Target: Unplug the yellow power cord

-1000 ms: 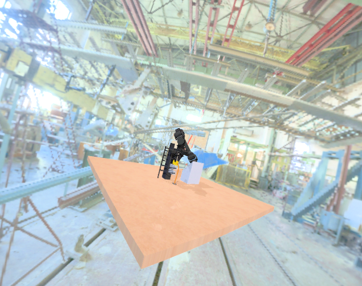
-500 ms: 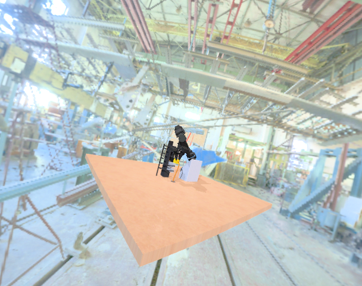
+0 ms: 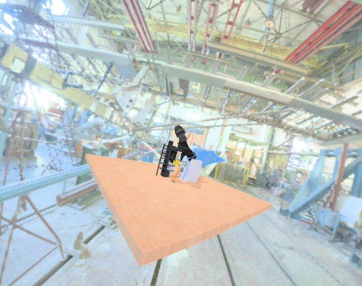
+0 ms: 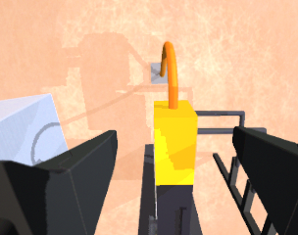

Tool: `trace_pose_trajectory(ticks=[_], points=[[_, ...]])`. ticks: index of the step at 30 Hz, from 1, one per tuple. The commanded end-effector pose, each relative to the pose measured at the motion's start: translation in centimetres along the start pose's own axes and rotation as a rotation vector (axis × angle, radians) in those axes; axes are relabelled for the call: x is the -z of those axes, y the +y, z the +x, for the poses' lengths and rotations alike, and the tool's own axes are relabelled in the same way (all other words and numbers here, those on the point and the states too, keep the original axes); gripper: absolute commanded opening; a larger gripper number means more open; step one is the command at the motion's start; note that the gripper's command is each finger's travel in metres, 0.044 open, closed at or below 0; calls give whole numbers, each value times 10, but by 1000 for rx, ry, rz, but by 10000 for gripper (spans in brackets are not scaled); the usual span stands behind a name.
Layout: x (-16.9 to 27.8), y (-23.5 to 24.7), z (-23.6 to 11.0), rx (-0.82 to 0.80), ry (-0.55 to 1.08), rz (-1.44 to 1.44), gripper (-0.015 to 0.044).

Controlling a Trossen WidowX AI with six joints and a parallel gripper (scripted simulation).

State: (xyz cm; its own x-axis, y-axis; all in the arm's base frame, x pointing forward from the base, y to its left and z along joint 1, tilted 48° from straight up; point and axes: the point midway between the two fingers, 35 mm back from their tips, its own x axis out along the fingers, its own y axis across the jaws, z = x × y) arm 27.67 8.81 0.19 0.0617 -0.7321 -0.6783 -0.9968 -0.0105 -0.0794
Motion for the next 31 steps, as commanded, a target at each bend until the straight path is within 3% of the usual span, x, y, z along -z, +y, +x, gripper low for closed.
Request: trace_pose_trajectory(ticks=[1,7,31], points=[[-11,-2,-3,4,-2,-1,420],[-59,0,-13,5,-5,0,440],[-59,0,-13,5,-5,0,440]])
